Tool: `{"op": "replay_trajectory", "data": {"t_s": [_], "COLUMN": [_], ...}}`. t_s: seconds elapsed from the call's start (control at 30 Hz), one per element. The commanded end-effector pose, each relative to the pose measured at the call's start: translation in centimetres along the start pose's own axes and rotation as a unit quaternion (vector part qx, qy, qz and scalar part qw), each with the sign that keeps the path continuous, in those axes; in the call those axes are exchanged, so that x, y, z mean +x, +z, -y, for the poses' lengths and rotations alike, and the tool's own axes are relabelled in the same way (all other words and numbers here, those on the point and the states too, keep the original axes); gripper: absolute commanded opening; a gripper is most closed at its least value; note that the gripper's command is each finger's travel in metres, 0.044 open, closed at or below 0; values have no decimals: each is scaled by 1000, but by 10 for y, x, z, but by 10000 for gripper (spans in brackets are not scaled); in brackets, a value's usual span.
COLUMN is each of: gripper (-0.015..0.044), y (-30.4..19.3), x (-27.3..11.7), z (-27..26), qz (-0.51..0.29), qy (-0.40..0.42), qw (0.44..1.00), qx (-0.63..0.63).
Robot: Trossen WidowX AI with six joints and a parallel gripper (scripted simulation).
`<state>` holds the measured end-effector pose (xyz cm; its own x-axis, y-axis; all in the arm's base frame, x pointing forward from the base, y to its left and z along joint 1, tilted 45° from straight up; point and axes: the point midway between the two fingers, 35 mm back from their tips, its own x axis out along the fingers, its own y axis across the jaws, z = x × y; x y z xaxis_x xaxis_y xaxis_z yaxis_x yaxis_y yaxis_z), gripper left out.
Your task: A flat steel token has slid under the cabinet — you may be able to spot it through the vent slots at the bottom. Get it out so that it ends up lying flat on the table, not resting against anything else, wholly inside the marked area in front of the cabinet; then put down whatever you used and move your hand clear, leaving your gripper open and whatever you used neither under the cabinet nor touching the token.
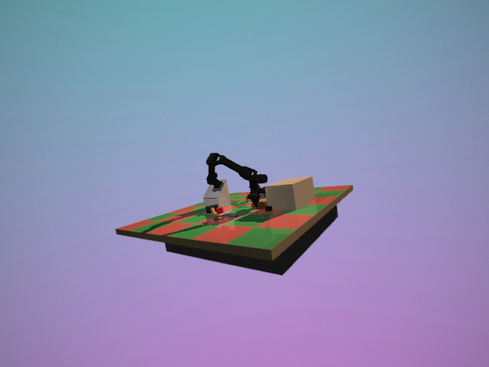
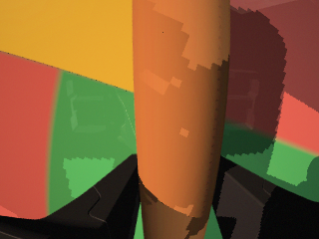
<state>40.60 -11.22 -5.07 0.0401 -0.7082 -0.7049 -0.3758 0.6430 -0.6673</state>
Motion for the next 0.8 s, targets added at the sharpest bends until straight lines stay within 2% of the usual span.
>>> {"op": "replay_trajectory", "data": {"t_s": [0.0,0.77], "gripper": [0,0], "y": [7,6], "x": [0,1], "z": [2,-13], "qz": [5,5], "qy": [0,0], "qw": [1000,1000], "qx": [7,6]}}
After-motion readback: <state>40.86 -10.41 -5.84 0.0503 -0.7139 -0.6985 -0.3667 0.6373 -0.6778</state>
